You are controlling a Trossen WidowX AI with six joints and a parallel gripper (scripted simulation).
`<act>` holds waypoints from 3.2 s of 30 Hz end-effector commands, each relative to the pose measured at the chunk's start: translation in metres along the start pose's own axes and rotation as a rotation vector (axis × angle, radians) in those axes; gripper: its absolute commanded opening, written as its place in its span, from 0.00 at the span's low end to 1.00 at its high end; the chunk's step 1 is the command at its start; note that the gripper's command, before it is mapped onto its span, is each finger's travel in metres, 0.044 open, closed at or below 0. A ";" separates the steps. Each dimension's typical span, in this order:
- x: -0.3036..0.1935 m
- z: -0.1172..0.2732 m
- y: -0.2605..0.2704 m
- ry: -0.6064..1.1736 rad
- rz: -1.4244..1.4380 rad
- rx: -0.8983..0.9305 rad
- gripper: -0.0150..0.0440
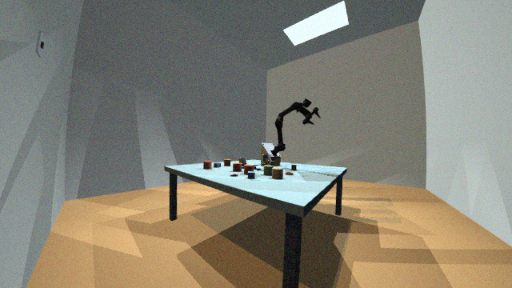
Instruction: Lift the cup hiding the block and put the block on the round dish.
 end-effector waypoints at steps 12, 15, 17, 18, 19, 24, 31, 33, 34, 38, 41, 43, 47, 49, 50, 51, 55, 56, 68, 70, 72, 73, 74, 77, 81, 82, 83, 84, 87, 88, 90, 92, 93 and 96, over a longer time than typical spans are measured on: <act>0.066 -0.066 -0.010 -0.266 0.191 -0.131 1.00; 0.092 -0.079 -0.014 -0.340 0.239 -0.179 1.00; 0.111 -0.085 -0.016 -0.386 0.267 -0.212 1.00; 0.120 -0.087 -0.017 -0.409 0.279 -0.229 1.00; 0.130 -0.089 -0.019 -0.430 0.291 -0.246 1.00; 0.190 -0.091 -0.027 -0.545 0.340 -0.352 1.00; 0.274 -0.062 -0.045 -0.680 0.365 -0.497 1.00; 0.293 -0.048 -0.052 -0.720 0.366 -0.535 1.00; 0.303 -0.039 -0.056 -0.738 0.365 -0.553 1.00; 0.334 -0.004 -0.072 -0.804 0.354 -0.620 1.00; 0.354 0.024 -0.087 -0.828 0.337 -0.652 1.00; 0.365 0.044 -0.098 -0.845 0.320 -0.666 1.00; 0.379 0.084 -0.123 -0.877 0.286 -0.679 1.00; 0.383 0.104 -0.137 -0.893 0.271 -0.678 1.00; 0.384 0.114 -0.144 -0.901 0.264 -0.676 1.00; 0.385 0.124 -0.150 -0.908 0.261 -0.675 1.00; 0.384 0.161 -0.178 -0.940 0.256 -0.660 1.00; 0.382 0.170 -0.185 -0.949 0.256 -0.654 1.00; 0.340 0.247 -0.273 -1.120 0.306 -0.546 1.00; 0.331 0.255 -0.287 -1.162 0.323 -0.525 1.00; 0.321 0.261 -0.300 -1.207 0.341 -0.505 1.00; 0.315 0.263 -0.307 -1.231 0.351 -0.496 1.00; 0.310 0.265 -0.314 -1.256 0.361 -0.487 1.00; 0.295 0.269 -0.333 -1.337 0.394 -0.461 1.00; 0.276 0.270 -0.354 -1.452 0.438 -0.436 1.00; 0.274 0.269 -0.357 -1.468 0.443 -0.434 1.00; 0.273 0.269 -0.358 -1.473 0.445 -0.433 1.00; 0.273 0.269 -0.358 -1.473 0.445 -0.433 1.00; 0.274 0.270 -0.358 -1.467 0.436 -0.427 1.00; 0.275 0.272 -0.359 -1.461 0.424 -0.420 1.00; 0.278 0.276 -0.360 -1.439 0.385 -0.399 1.00; 0.282 0.281 -0.362 -1.410 0.333 -0.372 1.00; 0.284 0.284 -0.363 -1.396 0.306 -0.360 1.00; 0.291 0.293 -0.367 -1.358 0.221 -0.319 1.00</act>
Point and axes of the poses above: the point midway between the two fingers, 35 mm back from their tips, its own z axis back along the fingers, its own y axis across the jaws, x = y × z, the point moved 2 cm from there along z, back along the fingers, and after that the axes turned 13 degrees about -z, right-handed, at the moved point
